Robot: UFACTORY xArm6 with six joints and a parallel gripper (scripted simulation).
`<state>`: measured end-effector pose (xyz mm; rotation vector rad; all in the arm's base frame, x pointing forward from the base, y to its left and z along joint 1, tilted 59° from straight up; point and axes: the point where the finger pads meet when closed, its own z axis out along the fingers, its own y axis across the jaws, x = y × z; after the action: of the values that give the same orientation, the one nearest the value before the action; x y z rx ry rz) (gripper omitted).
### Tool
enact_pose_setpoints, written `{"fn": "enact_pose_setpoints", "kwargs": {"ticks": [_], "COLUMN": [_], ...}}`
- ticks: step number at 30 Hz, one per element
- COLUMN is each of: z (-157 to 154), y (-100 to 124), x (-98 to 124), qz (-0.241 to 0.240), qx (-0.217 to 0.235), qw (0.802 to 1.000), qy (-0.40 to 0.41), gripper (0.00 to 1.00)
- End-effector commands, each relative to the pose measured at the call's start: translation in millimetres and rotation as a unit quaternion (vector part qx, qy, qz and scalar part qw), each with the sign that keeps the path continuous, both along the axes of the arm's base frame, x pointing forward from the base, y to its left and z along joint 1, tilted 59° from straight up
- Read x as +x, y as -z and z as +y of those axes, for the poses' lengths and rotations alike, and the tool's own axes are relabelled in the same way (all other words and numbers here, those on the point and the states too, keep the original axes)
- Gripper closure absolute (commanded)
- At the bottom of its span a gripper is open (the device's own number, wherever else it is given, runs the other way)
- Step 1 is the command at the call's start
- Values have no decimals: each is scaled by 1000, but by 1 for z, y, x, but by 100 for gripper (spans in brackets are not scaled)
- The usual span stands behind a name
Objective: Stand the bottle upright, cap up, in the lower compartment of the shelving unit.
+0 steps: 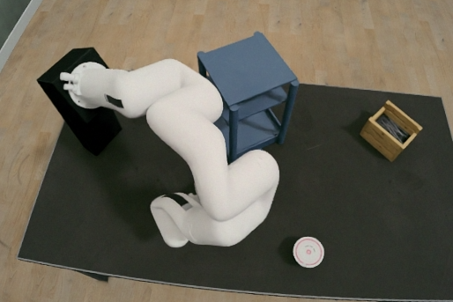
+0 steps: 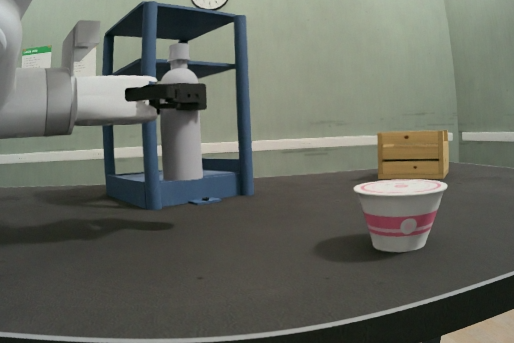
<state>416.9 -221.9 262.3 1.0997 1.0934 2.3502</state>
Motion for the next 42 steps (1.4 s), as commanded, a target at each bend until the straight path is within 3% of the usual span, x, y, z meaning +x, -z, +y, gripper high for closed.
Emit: {"fn": "enact_pose_setpoints", "kwargs": {"ticks": [1,27,42], "z": [-5,-38,-43], "y": [4,30,34], "x": [-8,-57,-65], "qz": [0,0,0], "qx": [0,0,0], "qw": [1000,1000,1000], "qy": [0,0,0], "gripper": [100,100,100]}}
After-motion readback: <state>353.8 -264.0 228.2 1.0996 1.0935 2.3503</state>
